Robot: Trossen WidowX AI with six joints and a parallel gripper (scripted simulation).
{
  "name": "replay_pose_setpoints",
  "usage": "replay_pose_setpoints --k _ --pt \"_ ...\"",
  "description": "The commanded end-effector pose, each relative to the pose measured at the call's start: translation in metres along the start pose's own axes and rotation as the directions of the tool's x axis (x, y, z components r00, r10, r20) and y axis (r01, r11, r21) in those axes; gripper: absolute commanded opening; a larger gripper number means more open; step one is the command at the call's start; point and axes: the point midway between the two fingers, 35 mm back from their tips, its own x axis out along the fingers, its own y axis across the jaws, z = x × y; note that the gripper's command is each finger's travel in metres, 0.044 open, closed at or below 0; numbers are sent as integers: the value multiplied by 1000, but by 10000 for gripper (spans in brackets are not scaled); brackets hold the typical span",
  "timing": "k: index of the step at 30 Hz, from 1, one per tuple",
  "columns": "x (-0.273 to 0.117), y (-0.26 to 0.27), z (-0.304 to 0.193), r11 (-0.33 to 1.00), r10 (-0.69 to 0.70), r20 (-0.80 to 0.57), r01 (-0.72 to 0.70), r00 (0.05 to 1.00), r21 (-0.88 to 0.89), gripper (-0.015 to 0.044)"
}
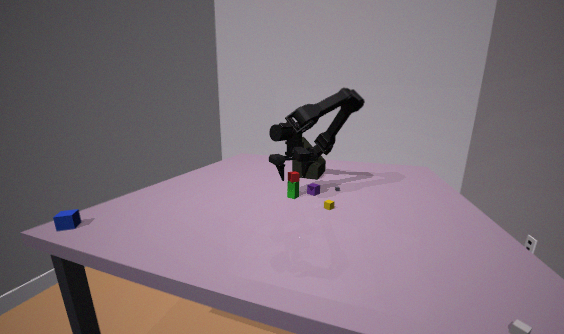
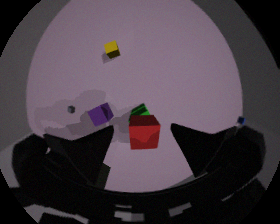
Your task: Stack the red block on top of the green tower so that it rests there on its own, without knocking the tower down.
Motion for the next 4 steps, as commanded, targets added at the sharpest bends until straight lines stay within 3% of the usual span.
replay_pose_setpoints --k 1,4 --pt "0 0 0 1000 0 0 0 1000 0 440" --pt "0 0 0 1000 0 0 0 1000 0 440"
